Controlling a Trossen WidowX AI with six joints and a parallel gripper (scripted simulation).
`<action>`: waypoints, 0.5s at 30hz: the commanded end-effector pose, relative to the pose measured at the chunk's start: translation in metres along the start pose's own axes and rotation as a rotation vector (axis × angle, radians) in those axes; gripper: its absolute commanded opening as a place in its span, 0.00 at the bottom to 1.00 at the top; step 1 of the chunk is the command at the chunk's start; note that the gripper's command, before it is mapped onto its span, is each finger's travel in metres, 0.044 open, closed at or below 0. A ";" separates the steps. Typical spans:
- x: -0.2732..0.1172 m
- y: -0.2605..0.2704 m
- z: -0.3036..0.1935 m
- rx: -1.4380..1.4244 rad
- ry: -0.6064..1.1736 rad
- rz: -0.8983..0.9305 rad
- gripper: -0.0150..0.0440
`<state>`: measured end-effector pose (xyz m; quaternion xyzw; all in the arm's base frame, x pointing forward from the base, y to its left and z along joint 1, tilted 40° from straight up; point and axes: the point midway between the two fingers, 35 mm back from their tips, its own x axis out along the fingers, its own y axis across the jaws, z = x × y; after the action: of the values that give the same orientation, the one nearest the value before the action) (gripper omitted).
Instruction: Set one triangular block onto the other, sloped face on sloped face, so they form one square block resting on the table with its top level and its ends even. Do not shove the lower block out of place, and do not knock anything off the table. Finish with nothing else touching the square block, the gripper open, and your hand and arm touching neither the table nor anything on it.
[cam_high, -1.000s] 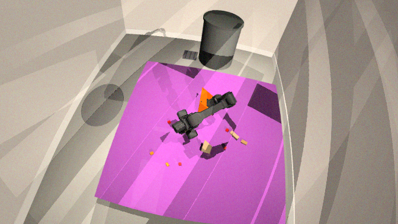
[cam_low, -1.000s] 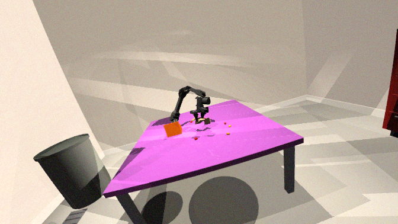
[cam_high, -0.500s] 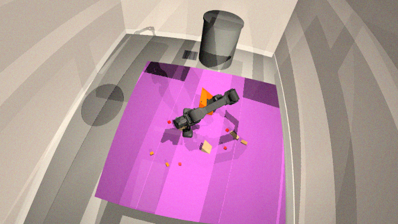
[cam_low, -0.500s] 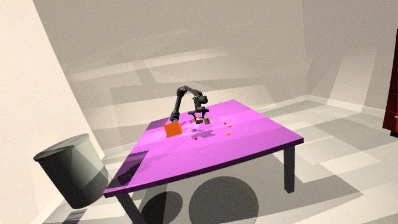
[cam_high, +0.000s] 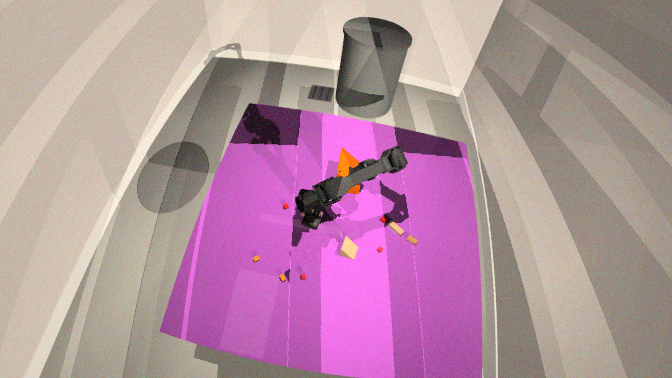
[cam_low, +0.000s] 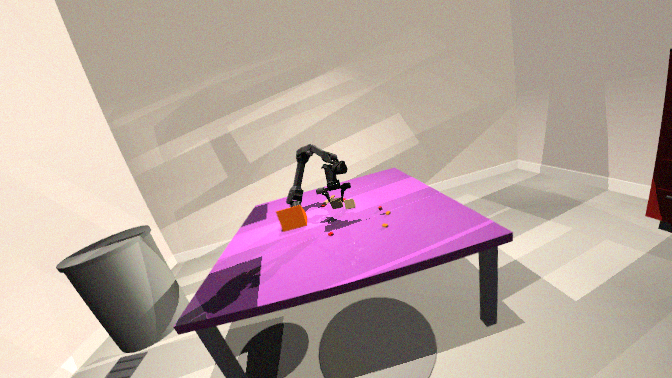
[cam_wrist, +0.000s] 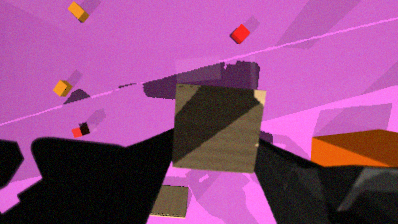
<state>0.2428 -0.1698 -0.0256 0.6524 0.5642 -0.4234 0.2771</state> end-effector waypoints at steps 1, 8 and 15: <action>-0.003 0.002 -0.003 0.016 0.000 0.012 0.25; -0.016 0.017 -0.025 0.017 -0.005 0.014 0.25; -0.029 0.028 -0.047 -0.031 -0.026 0.015 0.25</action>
<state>0.2738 -0.1547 0.0079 0.6483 0.5623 -0.4247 0.2883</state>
